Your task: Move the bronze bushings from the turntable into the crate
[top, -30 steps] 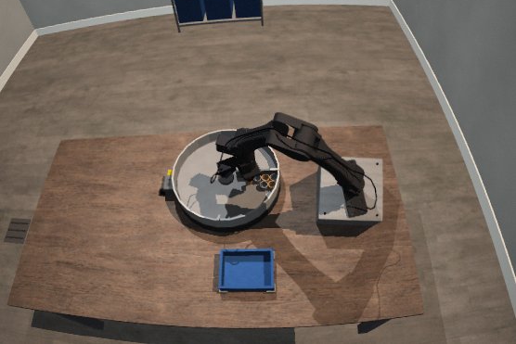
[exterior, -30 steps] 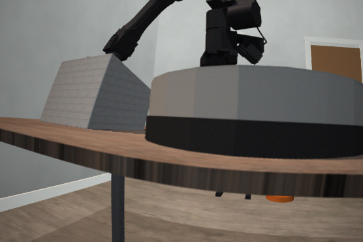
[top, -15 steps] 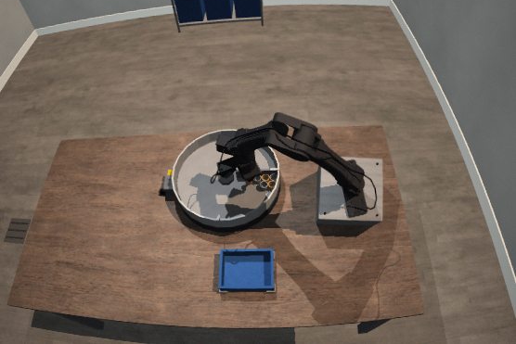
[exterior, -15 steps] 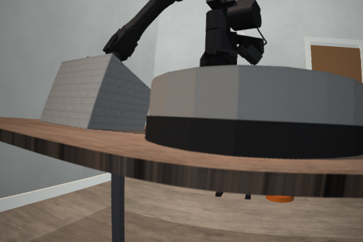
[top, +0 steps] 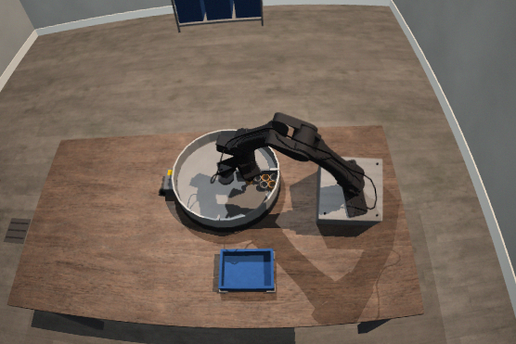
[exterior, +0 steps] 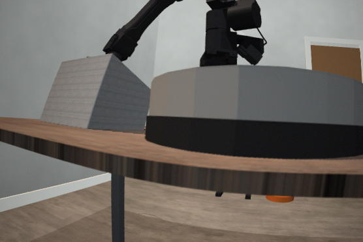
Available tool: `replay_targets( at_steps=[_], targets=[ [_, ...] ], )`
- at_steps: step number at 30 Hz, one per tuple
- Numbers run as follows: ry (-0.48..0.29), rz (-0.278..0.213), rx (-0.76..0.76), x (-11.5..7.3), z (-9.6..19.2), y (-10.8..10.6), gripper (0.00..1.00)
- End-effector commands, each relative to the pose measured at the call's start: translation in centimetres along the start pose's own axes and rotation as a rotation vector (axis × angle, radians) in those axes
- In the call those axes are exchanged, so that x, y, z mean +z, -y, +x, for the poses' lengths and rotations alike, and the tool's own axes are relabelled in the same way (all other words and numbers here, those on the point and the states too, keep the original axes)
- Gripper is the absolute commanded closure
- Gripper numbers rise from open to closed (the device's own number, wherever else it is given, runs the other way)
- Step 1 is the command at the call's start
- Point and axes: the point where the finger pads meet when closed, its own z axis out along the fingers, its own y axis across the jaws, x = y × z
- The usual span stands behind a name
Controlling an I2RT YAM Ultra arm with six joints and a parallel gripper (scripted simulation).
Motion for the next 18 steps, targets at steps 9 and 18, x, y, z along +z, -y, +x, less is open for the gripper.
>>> replay_targets(
  at_steps=[9, 18],
  targets=[
    [-0.008, -0.021, 0.008, 1.5, 0.4, -0.5, 0.87],
    [0.012, -0.001, 0.012, 1.5, -0.2, 0.4, 0.87]
  ],
)
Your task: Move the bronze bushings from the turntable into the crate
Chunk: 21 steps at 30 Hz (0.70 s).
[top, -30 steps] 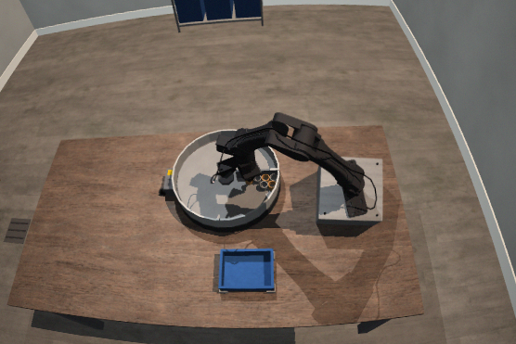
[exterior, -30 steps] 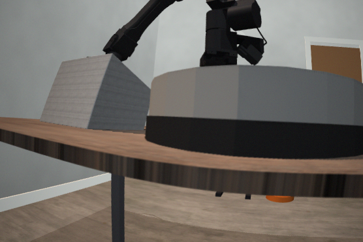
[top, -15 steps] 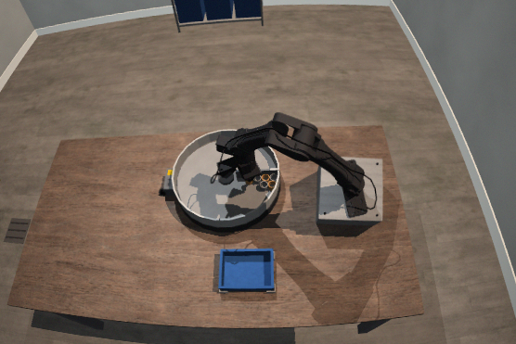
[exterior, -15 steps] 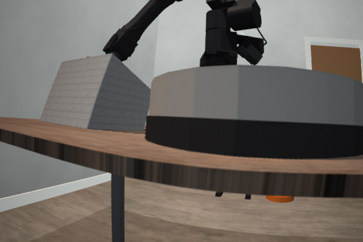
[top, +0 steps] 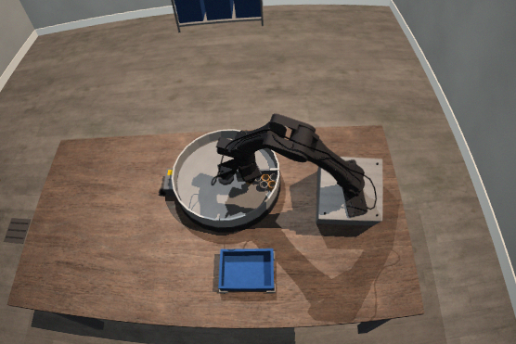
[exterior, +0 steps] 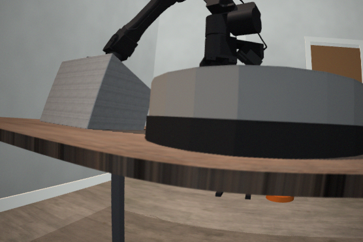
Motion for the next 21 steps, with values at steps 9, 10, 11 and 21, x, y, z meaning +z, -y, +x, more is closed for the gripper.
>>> replay_targets(
  at_steps=[9, 10, 11, 21],
  targets=[
    [0.01, -0.003, 0.012, 0.26, -0.14, 0.33, 0.87],
    [0.01, -0.003, 0.012, 0.26, -0.14, 0.33, 0.87],
    [0.01, -0.003, 0.012, 0.26, -0.14, 0.33, 0.87],
    [0.01, -0.003, 0.012, 0.26, -0.14, 0.33, 0.87]
  ],
)
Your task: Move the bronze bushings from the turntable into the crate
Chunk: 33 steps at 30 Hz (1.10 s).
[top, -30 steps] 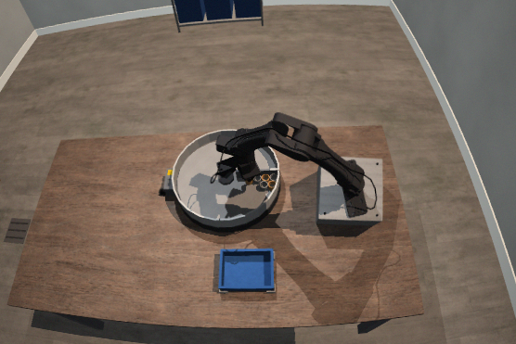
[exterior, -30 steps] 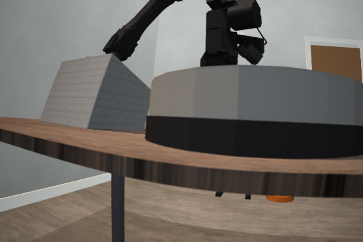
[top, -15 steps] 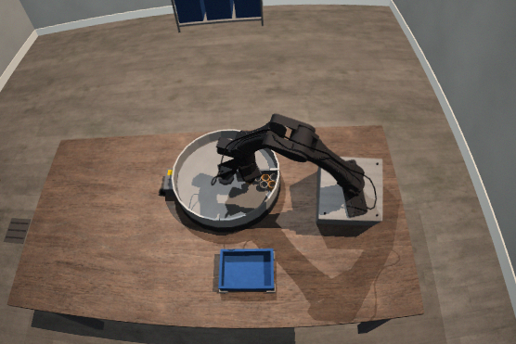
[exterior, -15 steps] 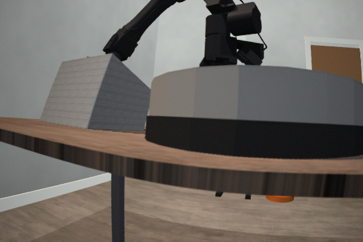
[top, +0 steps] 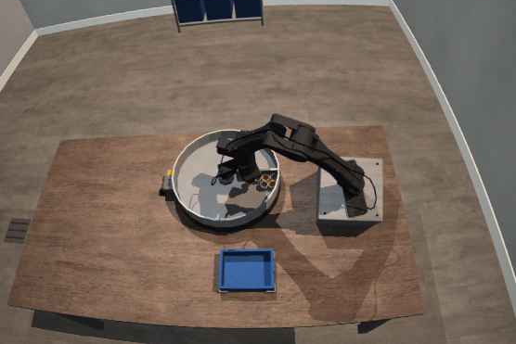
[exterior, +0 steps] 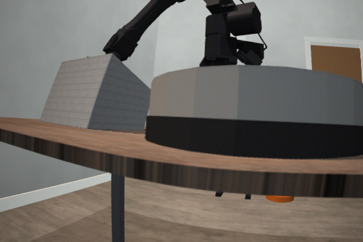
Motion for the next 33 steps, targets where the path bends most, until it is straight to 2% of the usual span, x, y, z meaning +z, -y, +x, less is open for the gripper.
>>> replay_targets(
  at_steps=[1, 12, 13, 16, 33],
  targets=[
    [0.009, -0.004, 0.012, 0.22, -0.11, 0.27, 0.87],
    [0.009, -0.004, 0.012, 0.22, -0.11, 0.27, 0.87],
    [0.009, -0.004, 0.012, 0.22, -0.11, 0.27, 1.0],
    [0.004, 0.012, 0.009, 0.22, -0.06, 0.58, 1.0],
    [0.004, 0.012, 0.009, 0.22, -0.06, 0.58, 1.0]
  ],
)
